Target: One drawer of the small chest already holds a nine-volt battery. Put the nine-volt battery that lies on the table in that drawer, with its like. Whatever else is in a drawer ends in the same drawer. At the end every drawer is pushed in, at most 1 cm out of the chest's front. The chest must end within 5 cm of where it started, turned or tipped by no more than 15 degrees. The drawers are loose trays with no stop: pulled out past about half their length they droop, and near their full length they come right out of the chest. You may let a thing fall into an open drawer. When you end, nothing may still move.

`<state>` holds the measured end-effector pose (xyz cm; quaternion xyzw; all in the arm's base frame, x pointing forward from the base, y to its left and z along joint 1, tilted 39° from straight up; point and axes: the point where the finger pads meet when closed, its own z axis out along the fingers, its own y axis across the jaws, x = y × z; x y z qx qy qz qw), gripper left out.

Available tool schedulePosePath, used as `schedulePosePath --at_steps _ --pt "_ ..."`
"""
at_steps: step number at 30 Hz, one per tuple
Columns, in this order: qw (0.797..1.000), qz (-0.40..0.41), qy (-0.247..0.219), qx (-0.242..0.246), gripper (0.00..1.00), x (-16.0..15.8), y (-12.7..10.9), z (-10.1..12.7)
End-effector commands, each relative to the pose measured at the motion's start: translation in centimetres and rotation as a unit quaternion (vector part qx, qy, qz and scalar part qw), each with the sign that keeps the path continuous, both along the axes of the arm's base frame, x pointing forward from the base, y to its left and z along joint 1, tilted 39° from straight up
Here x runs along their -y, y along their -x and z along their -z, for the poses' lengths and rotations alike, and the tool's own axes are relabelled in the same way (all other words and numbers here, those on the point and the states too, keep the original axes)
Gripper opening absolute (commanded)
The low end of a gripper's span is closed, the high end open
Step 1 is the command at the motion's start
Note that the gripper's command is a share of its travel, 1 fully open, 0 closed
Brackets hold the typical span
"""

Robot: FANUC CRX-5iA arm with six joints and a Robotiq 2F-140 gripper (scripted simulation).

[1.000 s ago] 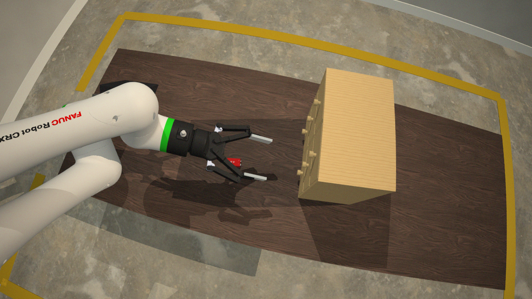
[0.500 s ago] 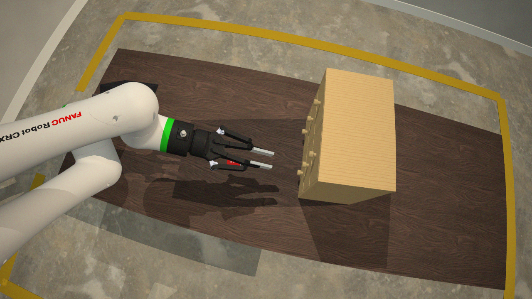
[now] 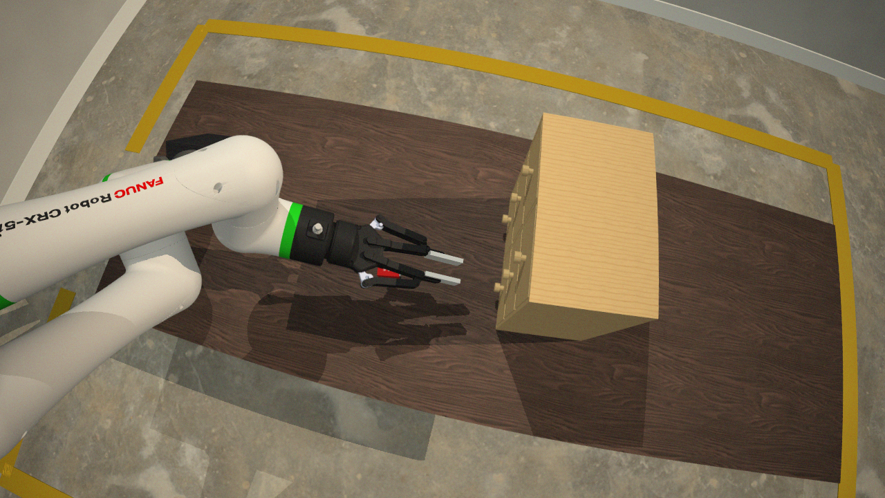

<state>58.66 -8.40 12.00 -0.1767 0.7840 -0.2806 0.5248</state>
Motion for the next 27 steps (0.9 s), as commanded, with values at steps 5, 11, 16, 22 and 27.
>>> schedulePosePath --at_steps 5,11,16,22,27 --pt "1.000 -0.001 -0.001 0.001 0.20 2.6 -2.6 3.2" --pt "1.000 -0.001 -0.001 0.001 0.20 3.8 -3.7 4.7" --pt "1.000 -0.001 -0.001 0.001 0.20 4.7 -4.6 5.8" --pt "1.000 -0.001 -0.001 0.001 0.20 5.0 -4.8 6.1" --pt "1.000 -0.001 -0.001 0.001 0.20 5.0 -4.8 6.1"
